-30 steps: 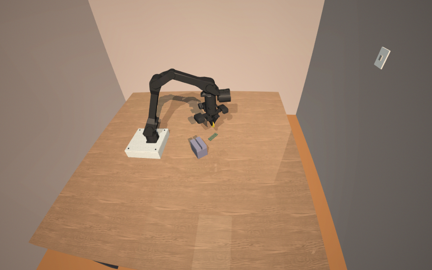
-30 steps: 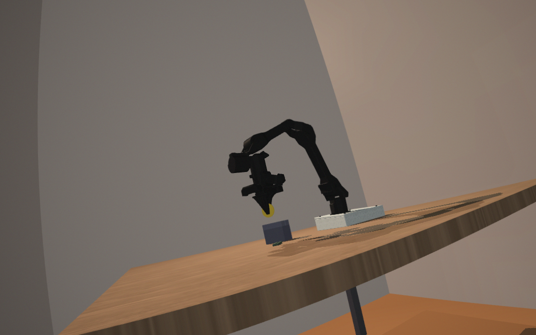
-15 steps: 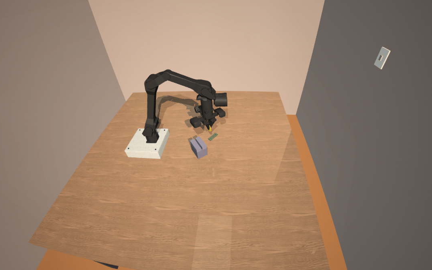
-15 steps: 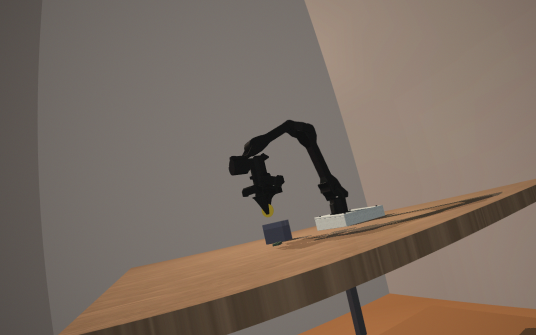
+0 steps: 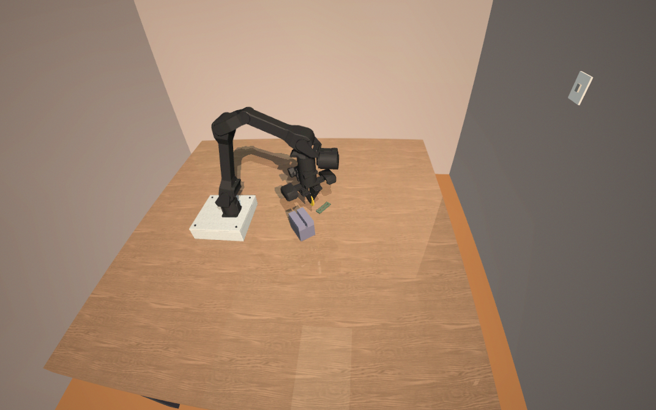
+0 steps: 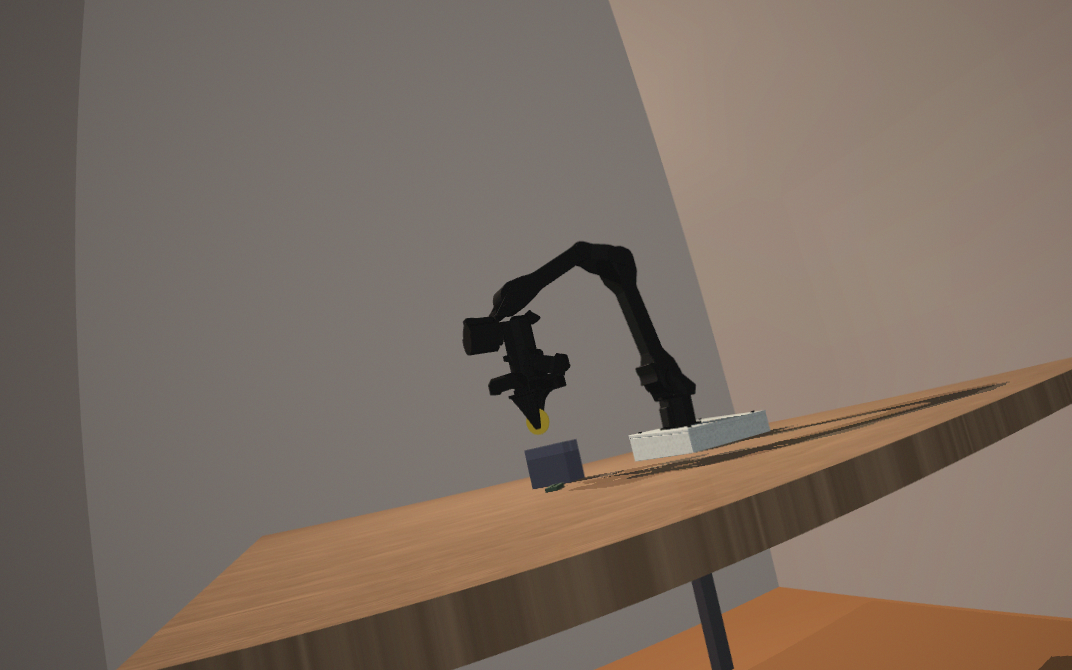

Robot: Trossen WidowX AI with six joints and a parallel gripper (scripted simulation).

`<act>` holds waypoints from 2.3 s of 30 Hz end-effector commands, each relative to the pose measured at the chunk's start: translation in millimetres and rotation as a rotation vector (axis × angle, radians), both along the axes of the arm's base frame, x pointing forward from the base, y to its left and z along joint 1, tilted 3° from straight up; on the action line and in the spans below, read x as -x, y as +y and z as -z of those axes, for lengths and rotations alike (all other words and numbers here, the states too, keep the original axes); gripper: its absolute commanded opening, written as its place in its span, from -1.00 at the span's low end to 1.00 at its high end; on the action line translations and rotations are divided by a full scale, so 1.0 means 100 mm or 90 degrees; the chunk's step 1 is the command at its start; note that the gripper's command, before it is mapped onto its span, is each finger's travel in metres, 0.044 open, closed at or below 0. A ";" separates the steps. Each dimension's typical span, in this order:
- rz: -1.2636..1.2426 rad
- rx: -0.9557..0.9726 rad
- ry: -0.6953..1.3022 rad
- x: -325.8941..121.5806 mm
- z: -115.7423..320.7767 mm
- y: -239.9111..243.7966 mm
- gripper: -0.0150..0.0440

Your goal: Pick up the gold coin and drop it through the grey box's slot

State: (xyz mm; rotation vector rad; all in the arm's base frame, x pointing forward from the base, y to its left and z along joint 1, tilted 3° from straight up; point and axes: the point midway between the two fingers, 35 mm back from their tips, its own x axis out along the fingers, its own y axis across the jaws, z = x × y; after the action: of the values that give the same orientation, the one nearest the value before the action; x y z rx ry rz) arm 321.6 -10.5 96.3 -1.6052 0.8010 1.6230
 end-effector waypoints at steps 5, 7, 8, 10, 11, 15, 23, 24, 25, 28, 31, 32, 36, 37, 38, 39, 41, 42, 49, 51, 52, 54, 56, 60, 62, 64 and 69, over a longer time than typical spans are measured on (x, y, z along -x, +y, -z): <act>-0.001 0.005 -0.001 0.12 0.02 -0.17 -0.49; -0.001 0.005 -0.001 0.16 0.02 -0.21 -0.49; 0.000 0.005 -0.001 0.17 0.02 -0.23 -0.49; 0.000 0.005 -0.001 0.21 0.03 -0.27 -0.49; 0.000 0.005 -0.001 0.22 0.03 -0.29 -0.49; 0.000 0.005 0.000 0.29 0.05 -0.36 -0.49; 0.001 0.003 0.002 0.33 0.05 -0.39 -0.49; 0.002 0.002 0.002 0.32 0.05 -0.38 -0.49; 0.002 0.002 0.002 0.32 0.05 -0.38 -0.49; 0.002 0.002 0.002 0.32 0.05 -0.38 -0.49; 0.002 0.002 0.002 0.32 0.05 -0.38 -0.49; 0.002 0.002 0.002 0.33 0.05 -0.38 -0.49; 0.002 0.002 0.002 0.34 0.05 -0.40 -0.49; 0.001 0.002 0.003 0.35 0.05 -0.41 -0.49; 0.000 0.002 0.003 0.35 0.06 -0.41 -0.49; 0.000 0.002 0.003 0.36 0.06 -0.42 -0.49; -0.002 0.002 0.002 0.37 0.06 -0.43 -0.49; -0.001 0.002 0.002 0.36 0.06 -0.43 -0.48; 0.001 0.002 0.002 0.35 0.06 -0.41 -0.49; 0.001 0.002 0.002 0.35 0.06 -0.41 -0.49; 0.001 0.002 0.002 0.35 0.06 -0.41 -0.49; 0.001 0.002 0.002 0.35 0.08 -0.41 -0.49; 0.001 0.002 0.002 0.35 0.09 -0.41 -0.49; 0.001 0.002 0.002 0.36 0.11 -0.42 -0.49; 0.001 0.002 0.002 0.36 0.12 -0.42 -0.49; 0.000 0.002 0.002 0.36 0.13 -0.42 -0.49; -0.001 0.002 0.002 0.36 0.15 -0.41 -0.49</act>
State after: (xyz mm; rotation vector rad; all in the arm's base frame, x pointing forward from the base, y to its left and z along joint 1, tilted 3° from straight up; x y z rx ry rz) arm 286.0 -52.1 83.6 -1.6052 0.8061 1.6243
